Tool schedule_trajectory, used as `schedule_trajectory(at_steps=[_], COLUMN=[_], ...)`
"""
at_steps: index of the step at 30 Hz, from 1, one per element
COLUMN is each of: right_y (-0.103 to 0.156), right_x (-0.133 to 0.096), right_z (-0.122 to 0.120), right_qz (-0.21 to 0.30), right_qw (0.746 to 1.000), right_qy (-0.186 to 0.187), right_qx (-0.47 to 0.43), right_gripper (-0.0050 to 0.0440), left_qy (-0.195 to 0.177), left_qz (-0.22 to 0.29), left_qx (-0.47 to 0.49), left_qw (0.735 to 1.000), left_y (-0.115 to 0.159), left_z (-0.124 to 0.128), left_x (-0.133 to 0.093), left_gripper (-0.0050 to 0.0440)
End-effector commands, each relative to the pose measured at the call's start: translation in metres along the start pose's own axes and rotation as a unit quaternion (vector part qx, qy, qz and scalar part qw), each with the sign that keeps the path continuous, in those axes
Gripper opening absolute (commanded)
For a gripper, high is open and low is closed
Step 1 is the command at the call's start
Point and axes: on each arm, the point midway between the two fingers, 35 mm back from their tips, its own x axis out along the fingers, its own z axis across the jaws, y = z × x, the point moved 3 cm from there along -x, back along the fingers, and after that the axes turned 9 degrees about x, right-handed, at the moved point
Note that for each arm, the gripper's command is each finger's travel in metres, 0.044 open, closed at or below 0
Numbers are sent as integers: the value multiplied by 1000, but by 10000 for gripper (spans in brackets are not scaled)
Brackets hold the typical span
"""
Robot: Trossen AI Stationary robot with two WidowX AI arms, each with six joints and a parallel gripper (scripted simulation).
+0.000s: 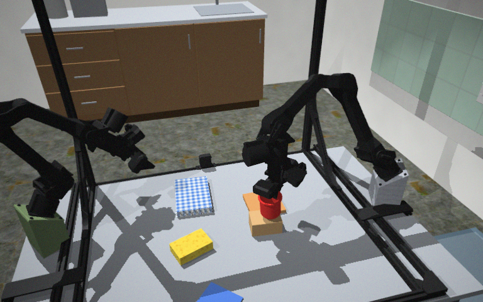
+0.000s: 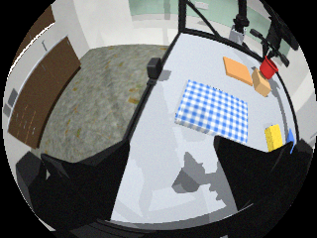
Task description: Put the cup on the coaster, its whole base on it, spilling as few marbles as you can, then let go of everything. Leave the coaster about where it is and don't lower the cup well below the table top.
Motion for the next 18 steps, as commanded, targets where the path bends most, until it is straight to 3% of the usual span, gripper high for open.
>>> schedule_trajectory(at_steps=[1, 18], right_y=[1, 1], right_x=[0, 0], right_z=[-1, -1], right_qz=[1, 1], right_qw=[1000, 1000], right_qy=[2, 2], right_qx=[-1, -1], right_gripper=[400, 400], left_qy=[5, 5], left_qz=[0, 0], left_qx=[2, 2], left_qw=[1000, 1000], left_y=[6, 29], left_z=[6, 26], left_x=[-2, -2], left_gripper=[0, 0])
